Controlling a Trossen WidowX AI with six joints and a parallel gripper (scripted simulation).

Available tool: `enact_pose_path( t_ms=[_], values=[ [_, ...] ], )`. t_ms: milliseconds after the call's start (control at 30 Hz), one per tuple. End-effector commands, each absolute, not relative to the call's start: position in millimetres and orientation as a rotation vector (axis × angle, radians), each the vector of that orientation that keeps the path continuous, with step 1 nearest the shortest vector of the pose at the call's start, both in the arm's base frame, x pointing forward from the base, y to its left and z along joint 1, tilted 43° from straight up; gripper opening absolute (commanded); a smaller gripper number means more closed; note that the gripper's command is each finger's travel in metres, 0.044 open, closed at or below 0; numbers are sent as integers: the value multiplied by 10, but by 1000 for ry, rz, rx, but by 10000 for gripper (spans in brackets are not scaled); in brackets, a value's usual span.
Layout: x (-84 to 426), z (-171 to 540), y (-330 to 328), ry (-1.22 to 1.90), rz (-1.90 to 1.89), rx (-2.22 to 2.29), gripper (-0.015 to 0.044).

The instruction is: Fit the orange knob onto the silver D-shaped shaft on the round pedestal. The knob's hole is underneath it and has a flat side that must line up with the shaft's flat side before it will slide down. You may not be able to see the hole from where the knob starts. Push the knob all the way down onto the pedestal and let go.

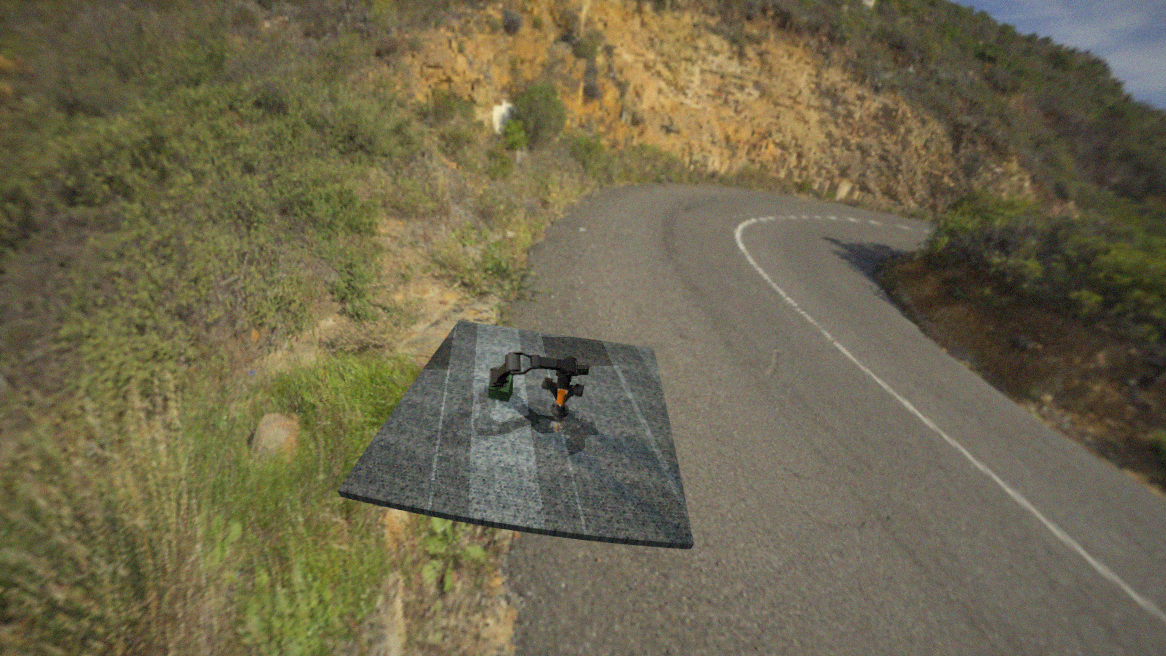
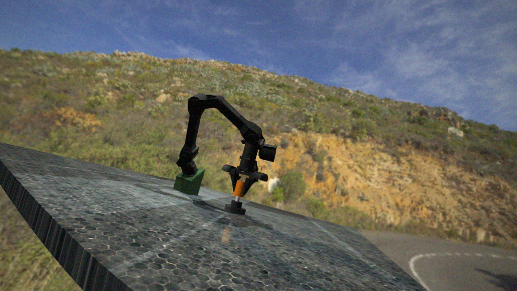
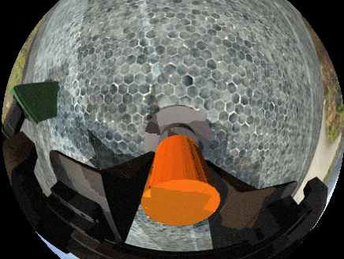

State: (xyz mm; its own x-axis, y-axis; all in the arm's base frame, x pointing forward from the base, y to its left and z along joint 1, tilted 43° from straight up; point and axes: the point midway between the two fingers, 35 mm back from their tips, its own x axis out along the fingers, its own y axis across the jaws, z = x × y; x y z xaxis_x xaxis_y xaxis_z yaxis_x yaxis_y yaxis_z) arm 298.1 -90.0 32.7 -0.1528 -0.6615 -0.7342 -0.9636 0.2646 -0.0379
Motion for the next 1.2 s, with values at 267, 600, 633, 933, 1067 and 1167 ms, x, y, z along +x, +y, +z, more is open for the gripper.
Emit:
enact_pose_path(
  t_ms=[267,600,633,933,1067,1167],
  values=[
    [3003,306,-928,1887,695,-1531,0],
    [2986,320,-904,1887,695,-1531,0],
    [2984,326,-899,1887,695,-1531,0],
    [2967,329,-900,1864,907,-1652,0],
    [2973,317,-909,1862,917,-1658,0],
    [2984,316,-909,1862,917,-1658,0]
  ],
)
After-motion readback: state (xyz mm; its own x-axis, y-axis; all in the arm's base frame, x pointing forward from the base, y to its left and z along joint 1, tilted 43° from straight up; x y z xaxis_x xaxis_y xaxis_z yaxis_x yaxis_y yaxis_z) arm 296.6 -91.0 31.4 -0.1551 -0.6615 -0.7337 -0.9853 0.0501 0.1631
